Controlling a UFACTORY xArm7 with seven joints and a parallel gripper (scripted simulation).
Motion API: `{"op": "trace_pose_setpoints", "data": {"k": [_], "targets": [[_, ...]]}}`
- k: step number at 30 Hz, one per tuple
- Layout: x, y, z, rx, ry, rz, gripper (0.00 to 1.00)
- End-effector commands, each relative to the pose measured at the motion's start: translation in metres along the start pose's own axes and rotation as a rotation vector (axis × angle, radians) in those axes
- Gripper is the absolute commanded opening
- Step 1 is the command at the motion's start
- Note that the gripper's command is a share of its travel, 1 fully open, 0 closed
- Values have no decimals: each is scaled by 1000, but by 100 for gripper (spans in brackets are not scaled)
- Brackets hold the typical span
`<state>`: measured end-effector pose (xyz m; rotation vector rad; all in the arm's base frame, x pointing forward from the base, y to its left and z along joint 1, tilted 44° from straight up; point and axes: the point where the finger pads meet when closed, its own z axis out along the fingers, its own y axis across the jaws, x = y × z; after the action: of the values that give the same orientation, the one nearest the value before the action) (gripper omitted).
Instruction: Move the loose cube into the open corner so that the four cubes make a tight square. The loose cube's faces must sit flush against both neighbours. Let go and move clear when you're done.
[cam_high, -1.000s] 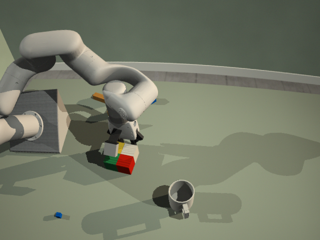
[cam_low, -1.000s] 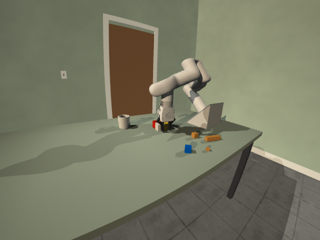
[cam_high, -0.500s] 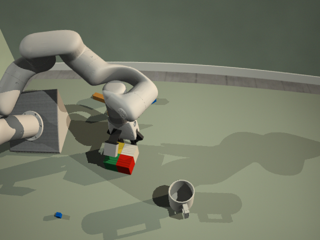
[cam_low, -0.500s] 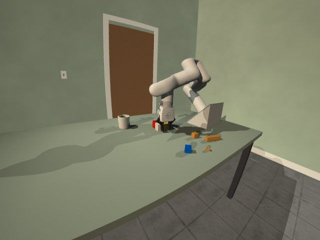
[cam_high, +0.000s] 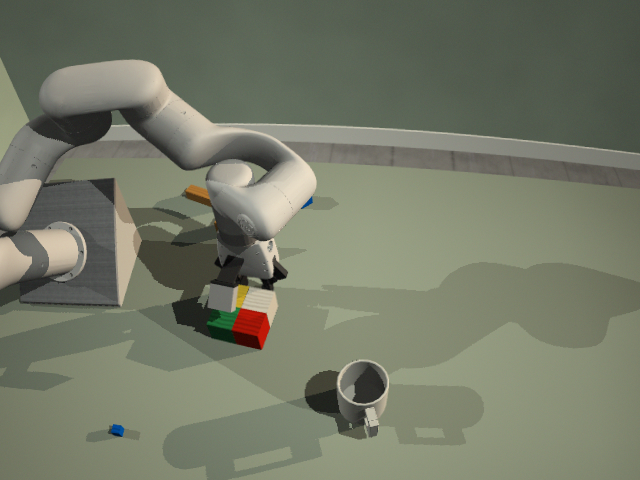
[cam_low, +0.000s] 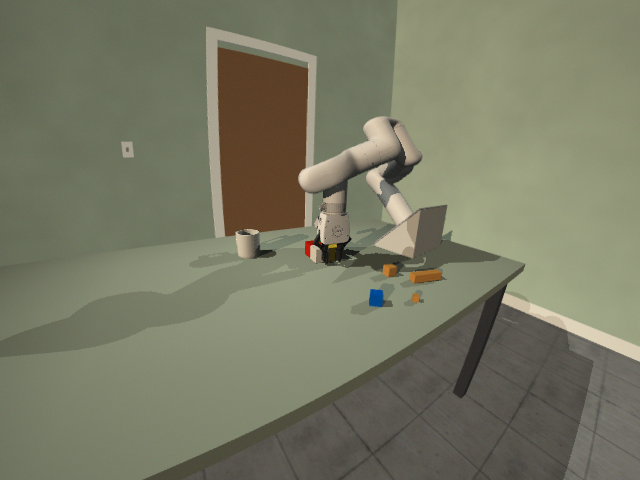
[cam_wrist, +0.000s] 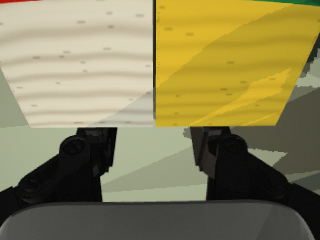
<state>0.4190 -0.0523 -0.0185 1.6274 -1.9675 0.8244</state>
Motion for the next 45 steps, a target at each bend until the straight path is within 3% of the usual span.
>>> {"op": "trace_pose_setpoints", "data": {"k": [1, 22, 31, 45], "targets": [[-4, -1, -2, 3, -2, -1, 47], [-7, -1, -8, 3, -2, -1, 47], [-7, -1, -21, 3, -2, -1, 47], [-6, -1, -62, 3, -2, -1, 47]]}}
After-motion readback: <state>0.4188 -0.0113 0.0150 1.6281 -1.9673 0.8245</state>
